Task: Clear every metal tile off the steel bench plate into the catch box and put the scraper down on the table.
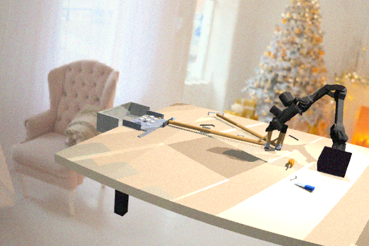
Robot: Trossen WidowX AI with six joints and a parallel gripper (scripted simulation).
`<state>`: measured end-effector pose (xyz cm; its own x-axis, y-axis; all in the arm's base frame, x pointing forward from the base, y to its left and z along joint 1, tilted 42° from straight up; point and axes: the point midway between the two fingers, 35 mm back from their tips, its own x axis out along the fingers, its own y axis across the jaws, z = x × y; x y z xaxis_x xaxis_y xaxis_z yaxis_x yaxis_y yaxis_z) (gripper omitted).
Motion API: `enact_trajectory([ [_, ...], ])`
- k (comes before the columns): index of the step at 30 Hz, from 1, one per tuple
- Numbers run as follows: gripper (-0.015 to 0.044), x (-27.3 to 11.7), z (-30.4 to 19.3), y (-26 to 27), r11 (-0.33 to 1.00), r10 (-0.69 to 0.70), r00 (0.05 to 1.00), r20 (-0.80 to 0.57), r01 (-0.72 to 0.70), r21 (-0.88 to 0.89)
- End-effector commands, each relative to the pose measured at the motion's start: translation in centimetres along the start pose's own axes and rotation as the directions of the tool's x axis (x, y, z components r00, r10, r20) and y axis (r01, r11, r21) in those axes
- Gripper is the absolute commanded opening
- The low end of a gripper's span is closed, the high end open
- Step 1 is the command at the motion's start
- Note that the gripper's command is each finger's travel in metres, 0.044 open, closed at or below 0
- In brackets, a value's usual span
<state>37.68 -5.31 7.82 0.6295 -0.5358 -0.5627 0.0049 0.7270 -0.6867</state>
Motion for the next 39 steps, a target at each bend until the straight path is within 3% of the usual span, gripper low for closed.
enact_trajectory([
  [1, 0.0000, 0.1, -0.5, 0.9, 1.000, 0.007, 1.000, -0.013, -0.007, -0.005],
  [39, 0.0000, -3.7, -4.7, 0.3, 1.000, 0.008, 1.000, -0.015, -0.008, -0.007],
])
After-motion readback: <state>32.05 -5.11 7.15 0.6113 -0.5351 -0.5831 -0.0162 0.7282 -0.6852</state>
